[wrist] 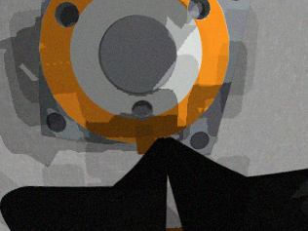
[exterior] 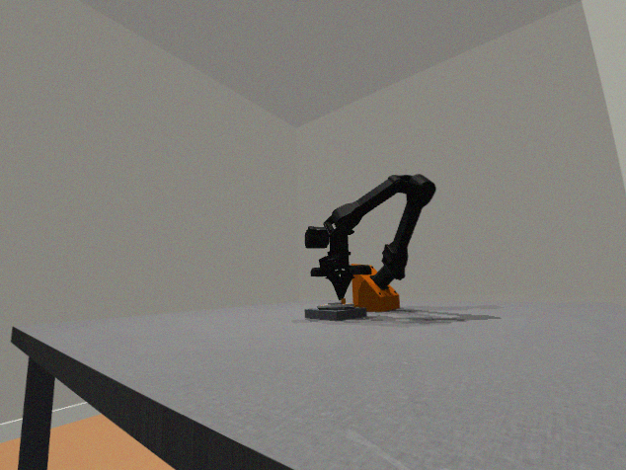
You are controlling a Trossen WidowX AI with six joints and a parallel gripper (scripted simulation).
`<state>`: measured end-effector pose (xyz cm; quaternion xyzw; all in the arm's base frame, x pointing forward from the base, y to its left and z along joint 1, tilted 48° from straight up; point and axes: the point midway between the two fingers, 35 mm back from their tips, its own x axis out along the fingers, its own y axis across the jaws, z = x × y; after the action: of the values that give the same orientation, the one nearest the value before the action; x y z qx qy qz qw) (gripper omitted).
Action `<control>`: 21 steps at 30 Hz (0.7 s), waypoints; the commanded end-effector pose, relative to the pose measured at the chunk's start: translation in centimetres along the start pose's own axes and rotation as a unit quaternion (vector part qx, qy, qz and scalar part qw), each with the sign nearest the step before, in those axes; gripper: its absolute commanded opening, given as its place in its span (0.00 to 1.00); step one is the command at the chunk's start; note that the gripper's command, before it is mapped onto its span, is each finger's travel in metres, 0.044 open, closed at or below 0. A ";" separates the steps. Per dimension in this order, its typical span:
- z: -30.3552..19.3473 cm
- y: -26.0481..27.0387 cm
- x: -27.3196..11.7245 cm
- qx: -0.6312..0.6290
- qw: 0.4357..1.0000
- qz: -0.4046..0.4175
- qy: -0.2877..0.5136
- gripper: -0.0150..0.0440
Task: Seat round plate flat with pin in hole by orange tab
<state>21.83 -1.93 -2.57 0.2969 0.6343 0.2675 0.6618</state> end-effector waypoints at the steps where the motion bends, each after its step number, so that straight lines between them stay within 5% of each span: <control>1: -0.2 0.6 0.2 0.003 1.000 0.003 0.001 0.25; 21: 0.0 3.1 0.2 0.003 1.000 0.004 0.001 0.25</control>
<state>21.88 -0.16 -0.78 0.2978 0.6336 0.2666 0.6625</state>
